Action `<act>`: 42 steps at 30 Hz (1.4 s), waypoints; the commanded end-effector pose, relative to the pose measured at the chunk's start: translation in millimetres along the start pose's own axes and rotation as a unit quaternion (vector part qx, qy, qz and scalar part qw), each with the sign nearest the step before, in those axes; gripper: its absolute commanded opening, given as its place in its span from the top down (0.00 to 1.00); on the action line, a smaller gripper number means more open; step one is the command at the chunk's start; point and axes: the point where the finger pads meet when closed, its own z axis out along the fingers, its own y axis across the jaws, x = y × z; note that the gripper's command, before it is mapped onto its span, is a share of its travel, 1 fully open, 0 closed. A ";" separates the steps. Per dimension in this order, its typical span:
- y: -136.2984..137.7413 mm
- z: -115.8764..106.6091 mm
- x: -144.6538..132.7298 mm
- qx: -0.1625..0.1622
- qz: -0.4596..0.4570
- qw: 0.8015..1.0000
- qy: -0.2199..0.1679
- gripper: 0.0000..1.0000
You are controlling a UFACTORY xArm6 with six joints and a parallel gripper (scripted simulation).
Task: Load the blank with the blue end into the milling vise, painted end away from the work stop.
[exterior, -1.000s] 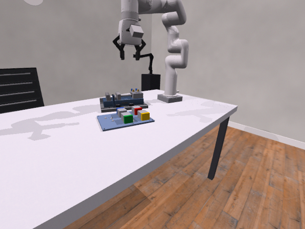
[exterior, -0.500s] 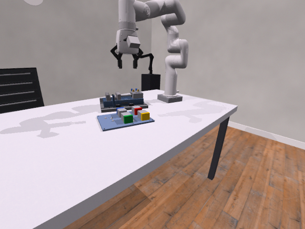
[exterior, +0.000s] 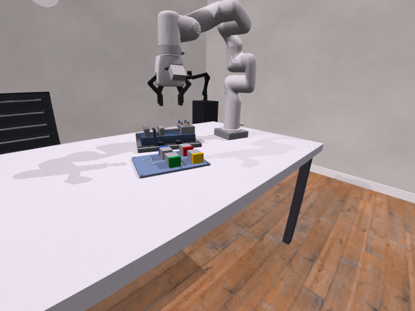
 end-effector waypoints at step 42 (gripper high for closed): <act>26.2 101.0 -23.8 -0.002 0.000 1.000 0.001 0.24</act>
